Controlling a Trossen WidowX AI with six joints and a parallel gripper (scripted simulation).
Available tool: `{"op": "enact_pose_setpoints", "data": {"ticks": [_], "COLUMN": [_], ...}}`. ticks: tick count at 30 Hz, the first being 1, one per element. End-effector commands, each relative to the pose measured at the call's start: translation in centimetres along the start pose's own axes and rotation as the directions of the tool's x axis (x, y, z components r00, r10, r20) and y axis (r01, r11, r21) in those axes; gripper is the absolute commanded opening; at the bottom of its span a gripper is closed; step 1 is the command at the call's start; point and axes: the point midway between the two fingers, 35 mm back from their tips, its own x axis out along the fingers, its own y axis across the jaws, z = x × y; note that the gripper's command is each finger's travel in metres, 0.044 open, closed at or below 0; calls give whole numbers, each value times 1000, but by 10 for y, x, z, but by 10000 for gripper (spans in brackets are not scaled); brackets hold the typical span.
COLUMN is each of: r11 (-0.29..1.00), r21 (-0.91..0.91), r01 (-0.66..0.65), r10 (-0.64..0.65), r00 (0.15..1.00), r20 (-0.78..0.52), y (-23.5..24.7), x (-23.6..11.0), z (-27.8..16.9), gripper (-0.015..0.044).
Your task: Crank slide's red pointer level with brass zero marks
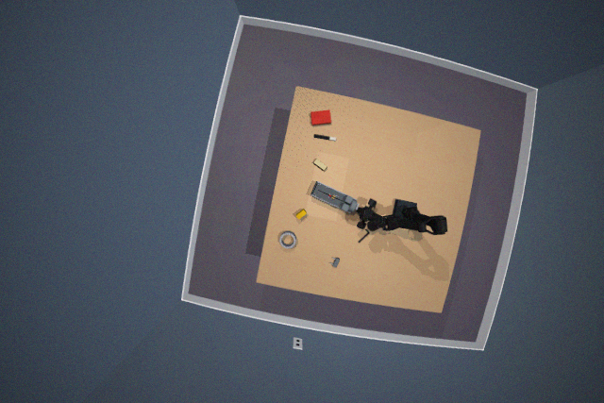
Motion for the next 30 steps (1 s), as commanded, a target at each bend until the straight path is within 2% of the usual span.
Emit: {"op": "enact_pose_setpoints", "data": {"ticks": [1, 11, 27, 28, 30], "r11": [1000, 1000, 1000, 1000, 1000], "r21": [-4, 0, 0, 0, 0], "r01": [-26, 0, 0, 0, 0], "r10": [26, 0, 0, 0, 0], "r00": [1000, 1000, 1000, 1000, 1000], "r20": [2, -1, -1, -1, -1], "y": [9, 1, 1, 1, 1], "x": [-2, 0, 0, 0, -2], "z": [2, 0, 0, 0, 2], "gripper": [0, 0, 420, 440, 440]}}
